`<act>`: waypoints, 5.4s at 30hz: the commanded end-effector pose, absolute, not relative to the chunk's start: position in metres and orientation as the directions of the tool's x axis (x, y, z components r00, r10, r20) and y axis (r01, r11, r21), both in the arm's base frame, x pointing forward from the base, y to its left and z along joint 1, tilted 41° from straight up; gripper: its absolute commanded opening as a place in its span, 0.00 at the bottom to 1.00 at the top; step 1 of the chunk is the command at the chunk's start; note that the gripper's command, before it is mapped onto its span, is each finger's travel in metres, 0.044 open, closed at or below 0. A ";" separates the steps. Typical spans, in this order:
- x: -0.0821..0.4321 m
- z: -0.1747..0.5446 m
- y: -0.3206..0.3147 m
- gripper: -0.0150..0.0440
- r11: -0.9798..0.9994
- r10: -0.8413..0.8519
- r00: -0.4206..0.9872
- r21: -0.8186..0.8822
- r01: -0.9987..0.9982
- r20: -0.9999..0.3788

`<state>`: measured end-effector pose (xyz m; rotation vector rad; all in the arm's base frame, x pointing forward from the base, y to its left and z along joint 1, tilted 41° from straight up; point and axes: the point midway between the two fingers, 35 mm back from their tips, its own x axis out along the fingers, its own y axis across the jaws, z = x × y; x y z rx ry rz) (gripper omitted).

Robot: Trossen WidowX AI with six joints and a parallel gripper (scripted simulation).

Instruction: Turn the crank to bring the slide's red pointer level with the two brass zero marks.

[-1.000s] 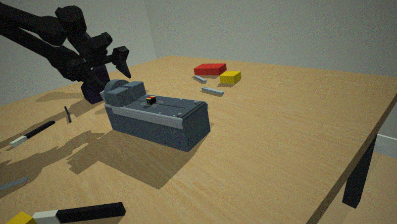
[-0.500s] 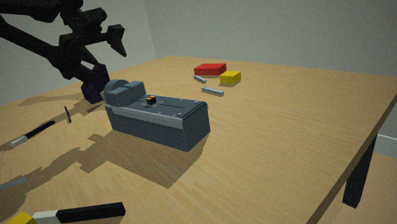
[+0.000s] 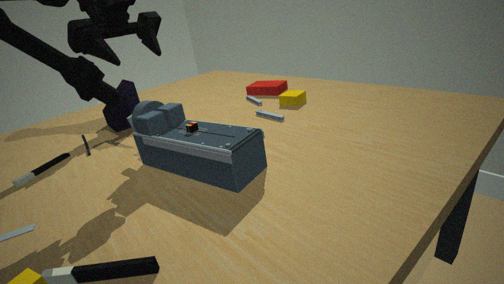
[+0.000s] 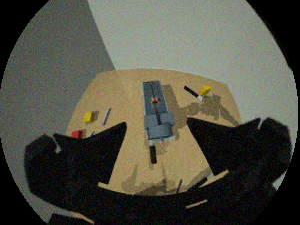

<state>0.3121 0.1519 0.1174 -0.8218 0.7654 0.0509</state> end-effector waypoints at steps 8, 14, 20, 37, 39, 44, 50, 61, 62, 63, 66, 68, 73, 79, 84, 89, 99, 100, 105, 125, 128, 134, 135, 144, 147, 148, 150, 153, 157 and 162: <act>0.376 0.113 0.164 1.00 0.691 -0.341 0.729 -0.684 -0.234 -0.594; 0.400 0.108 0.166 1.00 0.688 -0.376 0.725 -0.698 -0.198 -0.577; 0.406 0.082 0.146 1.00 0.688 -0.377 0.725 -0.698 -0.198 -0.577; 0.408 0.059 0.125 1.00 0.687 -0.378 0.726 -0.700 -0.197 -0.575; 0.408 0.059 0.125 1.00 0.687 -0.378 0.726 -0.700 -0.197 -0.575; 0.408 0.059 0.125 1.00 0.687 -0.378 0.726 -0.700 -0.197 -0.575; 0.407 0.077 0.141 1.00 0.689 -0.377 0.725 -0.698 -0.196 -0.576; 0.387 0.112 0.164 1.00 0.692 -0.358 0.729 -0.690 -0.212 -0.583; 0.381 0.113 0.163 1.00 0.692 -0.350 0.730 -0.687 -0.220 -0.587; 0.376 0.114 0.162 1.00 0.693 -0.342 0.731 -0.684 -0.228 -0.590; 0.359 0.116 0.160 1.00 0.693 -0.319 0.733 -0.675 -0.252 -0.601; 0.348 0.117 0.158 1.00 0.693 -0.303 0.733 -0.669 -0.268 -0.608; 0.320 0.117 0.152 1.00 0.692 -0.265 0.733 -0.653 -0.308 -0.626; 0.288 0.113 0.142 1.00 0.688 -0.218 0.730 -0.633 -0.355 -0.647; 0.269 0.108 0.136 1.00 0.684 -0.192 0.727 -0.621 -0.383 -0.659; 0.270 0.106 0.134 1.00 0.684 -0.192 0.727 -0.621 -0.383 -0.659; 0.276 0.076 0.111 1.00 0.684 -0.192 0.726 -0.620 -0.383 -0.660; 0.277 0.073 0.108 1.00 0.684 -0.192 0.726 -0.621 -0.383 -0.660; 0.277 0.060 0.095 1.00 0.683 -0.193 0.728 -0.623 -0.382 -0.658; 0.282 0.038 0.079 1.00 0.683 -0.193 0.727 -0.622 -0.382 -0.659; 0.283 0.035 0.076 1.00 0.683 -0.194 0.727 -0.622 -0.382 -0.659; 0.284 0.027 0.070 1.00 0.683 -0.194 0.727 -0.623 -0.382 -0.659; 0.284 0.026 0.069 1.00 0.683 -0.194 0.727 -0.623 -0.382 -0.658; 0.284 0.016 0.059 1.00 0.682 -0.195 0.729 -0.625 -0.381 -0.657; 0.284 0.013 0.055 1.00 0.681 -0.195 0.729 -0.625 -0.381 -0.656; 0.284 0.012 0.055 1.00 0.681 -0.195 0.729 -0.626 -0.381 -0.656; 0.284 0.012 0.055 0.96 0.681 -0.195 0.729 -0.626 -0.381 -0.656; 0.284 0.012 0.055 0.82 0.681 -0.195 0.729 -0.626 -0.381 -0.656; 0.284 0.012 0.055 0.64 0.681 -0.195 0.729 -0.626 -0.381 -0.656; 0.284 0.012 0.055 0.42 0.681 -0.195 0.729 -0.626 -0.381 -0.656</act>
